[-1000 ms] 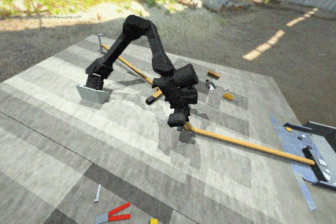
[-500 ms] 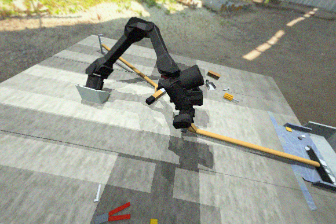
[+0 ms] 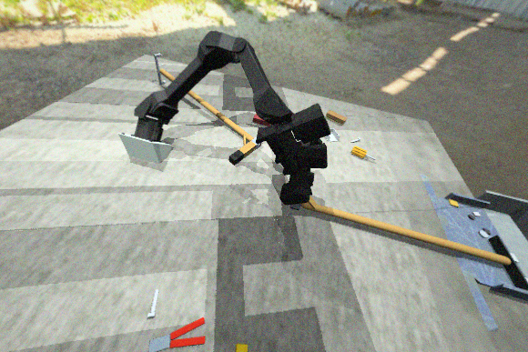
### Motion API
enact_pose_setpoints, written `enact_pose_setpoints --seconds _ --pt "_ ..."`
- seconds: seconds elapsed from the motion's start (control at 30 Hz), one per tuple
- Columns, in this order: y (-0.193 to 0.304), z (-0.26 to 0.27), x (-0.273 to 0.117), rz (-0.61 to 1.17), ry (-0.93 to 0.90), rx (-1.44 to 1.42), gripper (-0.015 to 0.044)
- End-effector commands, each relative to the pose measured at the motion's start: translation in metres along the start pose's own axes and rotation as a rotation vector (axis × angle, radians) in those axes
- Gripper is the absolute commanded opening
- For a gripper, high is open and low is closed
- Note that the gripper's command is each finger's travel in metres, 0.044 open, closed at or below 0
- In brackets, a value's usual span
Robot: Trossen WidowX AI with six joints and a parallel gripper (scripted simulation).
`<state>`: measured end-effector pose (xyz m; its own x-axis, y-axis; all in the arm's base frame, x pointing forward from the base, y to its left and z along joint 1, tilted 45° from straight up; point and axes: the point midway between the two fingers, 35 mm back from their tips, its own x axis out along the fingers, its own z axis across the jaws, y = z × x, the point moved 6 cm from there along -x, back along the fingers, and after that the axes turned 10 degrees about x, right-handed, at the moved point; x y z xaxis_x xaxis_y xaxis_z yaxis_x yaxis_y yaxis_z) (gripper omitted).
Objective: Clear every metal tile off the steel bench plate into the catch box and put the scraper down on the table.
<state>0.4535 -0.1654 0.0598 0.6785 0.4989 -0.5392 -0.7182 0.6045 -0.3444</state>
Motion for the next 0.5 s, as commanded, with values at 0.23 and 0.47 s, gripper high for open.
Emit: enact_pose_setpoints --seconds 0.23,0.47 --pt "-0.013 0.002 0.009 -0.007 0.003 0.003 0.0000" --pt "-0.019 0.004 0.014 -0.008 0.002 0.002 0.0000"
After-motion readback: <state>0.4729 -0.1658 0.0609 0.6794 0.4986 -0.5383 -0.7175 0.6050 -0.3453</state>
